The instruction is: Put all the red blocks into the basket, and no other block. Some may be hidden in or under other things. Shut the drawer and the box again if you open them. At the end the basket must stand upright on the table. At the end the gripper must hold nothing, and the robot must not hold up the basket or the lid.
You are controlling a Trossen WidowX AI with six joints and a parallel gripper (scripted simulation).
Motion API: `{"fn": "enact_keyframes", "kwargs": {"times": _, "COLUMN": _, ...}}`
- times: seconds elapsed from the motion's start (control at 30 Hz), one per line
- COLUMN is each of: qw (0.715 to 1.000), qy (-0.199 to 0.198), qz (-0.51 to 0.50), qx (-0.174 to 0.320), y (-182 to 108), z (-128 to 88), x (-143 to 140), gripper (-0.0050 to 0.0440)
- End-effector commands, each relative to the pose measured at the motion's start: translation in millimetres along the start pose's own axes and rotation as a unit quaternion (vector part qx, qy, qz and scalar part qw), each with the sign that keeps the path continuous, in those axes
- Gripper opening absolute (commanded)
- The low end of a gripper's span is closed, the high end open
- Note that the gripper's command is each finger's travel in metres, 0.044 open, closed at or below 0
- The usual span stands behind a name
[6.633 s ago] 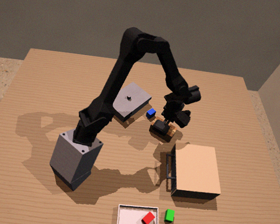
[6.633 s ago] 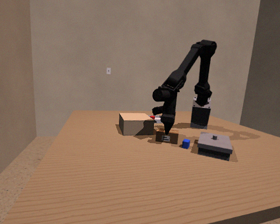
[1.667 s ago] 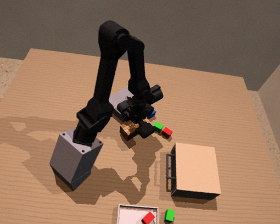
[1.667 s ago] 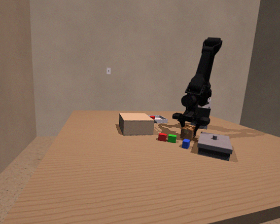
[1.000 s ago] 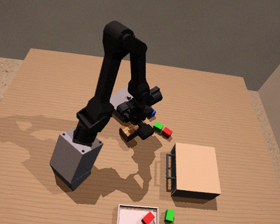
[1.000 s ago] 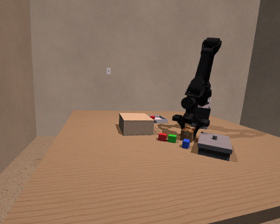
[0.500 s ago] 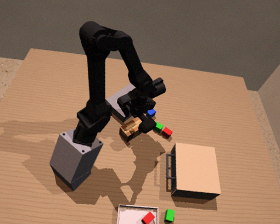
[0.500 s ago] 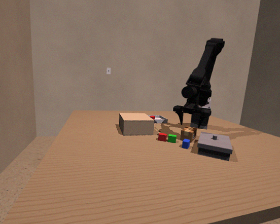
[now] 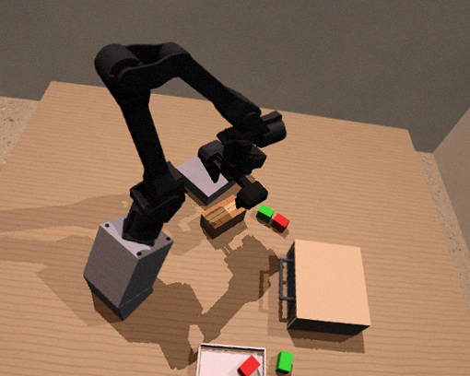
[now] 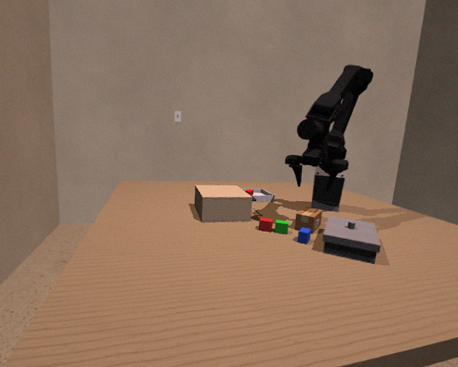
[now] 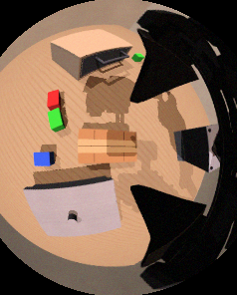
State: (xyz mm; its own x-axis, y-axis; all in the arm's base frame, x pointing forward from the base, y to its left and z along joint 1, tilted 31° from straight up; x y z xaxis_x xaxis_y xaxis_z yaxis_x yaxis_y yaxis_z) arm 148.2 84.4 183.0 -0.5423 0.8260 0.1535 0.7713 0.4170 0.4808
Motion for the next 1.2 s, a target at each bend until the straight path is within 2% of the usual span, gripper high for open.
{"fn": "enact_keyframes", "kwargs": {"times": 0.0, "qw": 1.000, "qy": 0.000, "qz": -0.002, "qx": -0.007, "y": 2, "z": -5, "x": 0, "gripper": 0.0440}}
{"fn": "enact_keyframes", "kwargs": {"times": 0.07, "qw": 1.000, "qy": 0.000, "qz": -0.002, "qx": -0.007, "y": 2, "z": -5, "x": 0, "gripper": 0.0440}}
{"fn": "enact_keyframes", "kwargs": {"times": 0.1, "qw": 0.999, "qy": 0.000, "qz": 0.031, "qx": -0.007, "y": 10, "z": -5, "x": -5, "gripper": 0.0232}}
{"fn": "enact_keyframes", "kwargs": {"times": 0.27, "qw": 0.981, "qy": 0.001, "qz": 0.196, "qx": -0.007, "y": 50, "z": -6, "x": -23, "gripper": 0.0232}}
{"fn": "enact_keyframes", "kwargs": {"times": 0.47, "qw": 0.922, "qy": 0.003, "qz": 0.387, "qx": -0.006, "y": 94, "z": -6, "x": -55, "gripper": 0.0232}}
{"fn": "enact_keyframes", "kwargs": {"times": 0.5, "qw": 0.909, "qy": 0.003, "qz": 0.418, "qx": -0.006, "y": 97, "z": -6, "x": -57, "gripper": 0.0232}}
{"fn": "enact_keyframes", "kwargs": {"times": 0.57, "qw": 0.909, "qy": 0.003, "qz": 0.418, "qx": -0.006, "y": 97, "z": -6, "x": -57, "gripper": 0.0232}}
{"fn": "enact_keyframes", "kwargs": {"times": 0.73, "qw": 0.827, "qy": 0.004, "qz": 0.563, "qx": -0.006, "y": 131, "z": -7, "x": -90, "gripper": 0.0232}}
{"fn": "enact_keyframes", "kwargs": {"times": 0.8, "qw": 0.791, "qy": 0.004, "qz": 0.611, "qx": -0.005, "y": 131, "z": -7, "x": -90, "gripper": 0.0232}}
{"fn": "enact_keyframes", "kwargs": {"times": 0.97, "qw": 0.791, "qy": 0.004, "qz": 0.611, "qx": -0.005, "y": 131, "z": -7, "x": -90, "gripper": 0.0232}}
{"fn": "enact_keyframes", "kwargs": {"times": 1.07, "qw": 0.791, "qy": 0.004, "qz": 0.611, "qx": -0.005, "y": 131, "z": 13, "x": -90, "gripper": 0.0232}}
{"fn": "enact_keyframes", "kwargs": {"times": 1.13, "qw": 0.791, "qy": 0.004, "qz": 0.611, "qx": -0.005, "y": 131, "z": 13, "x": -90, "gripper": 0.0232}}
{"fn": "enact_keyframes", "kwargs": {"times": 1.17, "qw": 0.791, "qy": 0.004, "qz": 0.611, "qx": -0.005, "y": 131, "z": 20, "x": -90, "gripper": 0.0232}}
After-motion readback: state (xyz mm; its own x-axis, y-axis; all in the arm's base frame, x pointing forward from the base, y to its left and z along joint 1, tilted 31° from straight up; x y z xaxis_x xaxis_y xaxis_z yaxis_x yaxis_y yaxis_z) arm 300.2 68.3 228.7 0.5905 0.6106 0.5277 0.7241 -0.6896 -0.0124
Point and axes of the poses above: the point midway between the two fingers, 35 mm back from their tips, its own z axis out along the fingers, its own x axis across the jaws, y = z × x, the point moved 9 cm from there along -z, back along the fingers, and after that the axes turned 4 degrees about z, right-handed, at the moved point
